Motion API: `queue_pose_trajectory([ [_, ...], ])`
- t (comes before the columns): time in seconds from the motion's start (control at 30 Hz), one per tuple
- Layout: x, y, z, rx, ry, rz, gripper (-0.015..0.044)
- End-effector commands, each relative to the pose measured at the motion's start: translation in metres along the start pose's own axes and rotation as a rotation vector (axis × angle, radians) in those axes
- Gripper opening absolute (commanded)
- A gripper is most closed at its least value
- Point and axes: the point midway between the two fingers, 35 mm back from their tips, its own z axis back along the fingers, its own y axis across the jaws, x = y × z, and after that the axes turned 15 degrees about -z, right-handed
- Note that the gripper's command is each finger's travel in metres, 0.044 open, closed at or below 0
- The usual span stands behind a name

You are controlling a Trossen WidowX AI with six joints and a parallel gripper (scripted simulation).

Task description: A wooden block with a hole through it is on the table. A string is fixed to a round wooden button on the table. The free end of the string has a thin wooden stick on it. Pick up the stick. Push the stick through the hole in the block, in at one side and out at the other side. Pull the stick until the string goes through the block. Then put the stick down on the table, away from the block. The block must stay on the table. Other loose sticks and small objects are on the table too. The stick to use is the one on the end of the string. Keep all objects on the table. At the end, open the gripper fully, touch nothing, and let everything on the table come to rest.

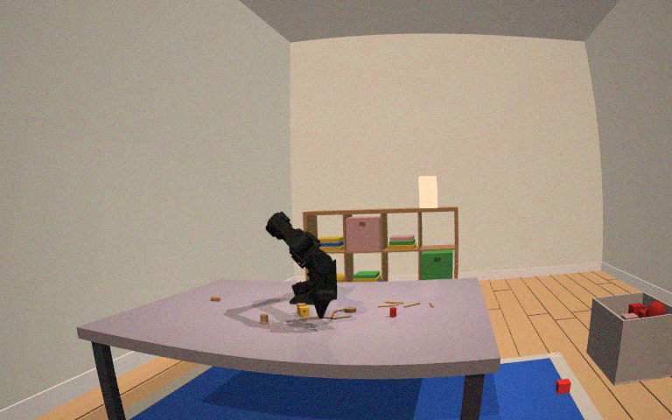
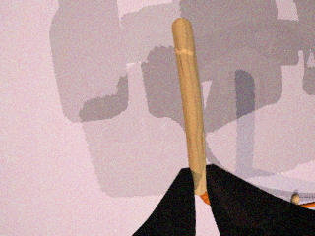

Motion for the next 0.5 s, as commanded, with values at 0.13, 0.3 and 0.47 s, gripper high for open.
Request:
queue_pose_trajectory([
  [0.13, 0.0029, -0.0015, -0.0032, 0.0, -0.006, -0.245, 0.0],
  [0.3, 0.0041, -0.002, -0.0043, 0.0, -0.006, -0.398, 0.0],
  [0.47, 0.0054, -0.0025, -0.0053, 0.001, -0.006, -0.551, 0.0],
])
